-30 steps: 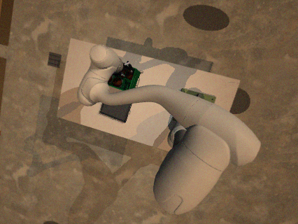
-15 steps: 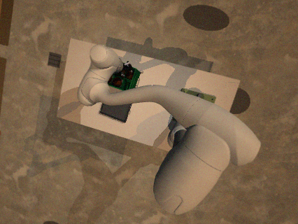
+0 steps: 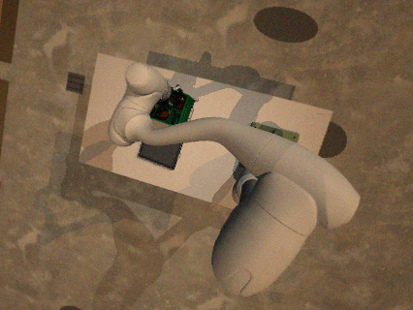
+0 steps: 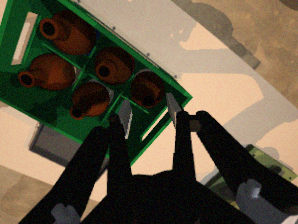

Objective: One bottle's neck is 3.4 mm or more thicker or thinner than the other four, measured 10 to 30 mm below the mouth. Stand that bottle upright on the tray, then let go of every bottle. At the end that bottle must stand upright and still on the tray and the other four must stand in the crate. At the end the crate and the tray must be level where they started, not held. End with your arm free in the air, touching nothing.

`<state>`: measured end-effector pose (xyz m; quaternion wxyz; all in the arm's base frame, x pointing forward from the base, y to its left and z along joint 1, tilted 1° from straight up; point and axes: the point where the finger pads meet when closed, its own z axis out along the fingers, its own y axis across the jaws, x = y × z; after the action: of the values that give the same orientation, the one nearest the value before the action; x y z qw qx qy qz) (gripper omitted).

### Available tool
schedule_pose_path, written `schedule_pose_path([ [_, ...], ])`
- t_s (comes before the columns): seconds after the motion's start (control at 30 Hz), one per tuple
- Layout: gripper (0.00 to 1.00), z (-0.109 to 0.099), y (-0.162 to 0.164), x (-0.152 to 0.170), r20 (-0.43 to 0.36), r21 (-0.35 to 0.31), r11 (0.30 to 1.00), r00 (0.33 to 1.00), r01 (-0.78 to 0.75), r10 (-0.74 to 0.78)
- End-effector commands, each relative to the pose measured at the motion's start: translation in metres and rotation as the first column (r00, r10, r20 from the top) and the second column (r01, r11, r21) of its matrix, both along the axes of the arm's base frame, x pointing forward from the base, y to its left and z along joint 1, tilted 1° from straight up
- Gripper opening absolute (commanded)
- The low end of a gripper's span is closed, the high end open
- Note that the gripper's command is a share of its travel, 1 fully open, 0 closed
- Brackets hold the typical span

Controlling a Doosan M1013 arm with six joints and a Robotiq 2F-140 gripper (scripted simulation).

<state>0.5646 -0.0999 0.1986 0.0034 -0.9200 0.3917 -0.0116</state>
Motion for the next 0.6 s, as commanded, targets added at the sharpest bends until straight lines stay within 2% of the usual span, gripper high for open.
schedule_pose_path([
  [0.0, 0.38, -0.003, 0.0, 0.0, 0.0, 0.0, 1.0, 1.0, 0.0, 0.0],
  [0.57, 0.38, -0.021, 0.0, 0.0, 0.0, 0.0, 1.0, 1.0, 0.0, 0.0],
])
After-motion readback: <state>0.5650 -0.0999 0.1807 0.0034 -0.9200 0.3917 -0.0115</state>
